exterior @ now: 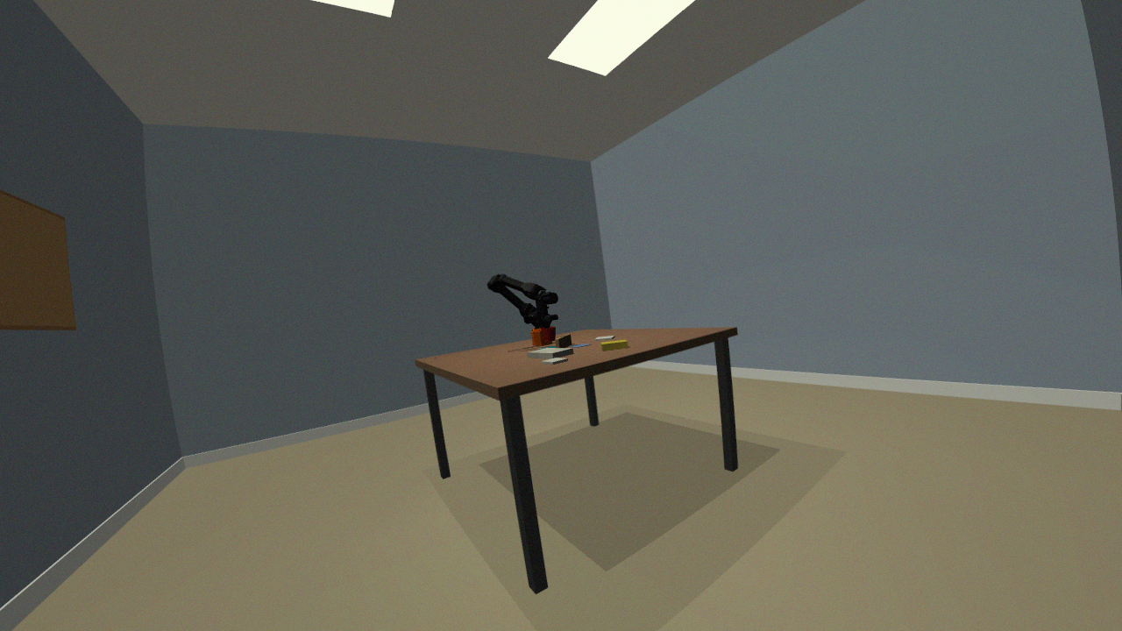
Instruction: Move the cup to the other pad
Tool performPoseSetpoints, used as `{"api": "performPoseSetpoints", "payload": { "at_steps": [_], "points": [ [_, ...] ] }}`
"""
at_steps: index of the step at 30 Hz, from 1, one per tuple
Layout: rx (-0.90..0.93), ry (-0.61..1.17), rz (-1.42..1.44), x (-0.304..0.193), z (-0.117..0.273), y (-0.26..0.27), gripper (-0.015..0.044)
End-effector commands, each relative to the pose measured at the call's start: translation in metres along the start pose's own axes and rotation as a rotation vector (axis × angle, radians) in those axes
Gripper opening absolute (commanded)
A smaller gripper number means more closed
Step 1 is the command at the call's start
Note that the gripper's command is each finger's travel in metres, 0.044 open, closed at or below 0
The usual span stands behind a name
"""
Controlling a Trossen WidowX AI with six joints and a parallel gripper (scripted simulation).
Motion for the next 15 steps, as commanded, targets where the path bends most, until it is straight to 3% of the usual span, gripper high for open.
{"api": "performPoseSetpoints", "payload": {
  "at_steps": [1, 15],
  "points": [
    [-0.005, -0.006, 0.009, -0.001, -0.006, -0.002, 0.0000],
    [-0.005, -0.007, 0.009, 0.000, -0.021, -0.004, 0.0000]
  ]
}}
Point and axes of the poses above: the point midway between the two fingers, 35 mm back from their tips, its own z axis back along the fingers, its own y axis across the jaws, x = y × z, the point moved 1 cm from there along z, back along the fingers, and after that the axes turned 10 degrees about z, right-handed, at the moved point
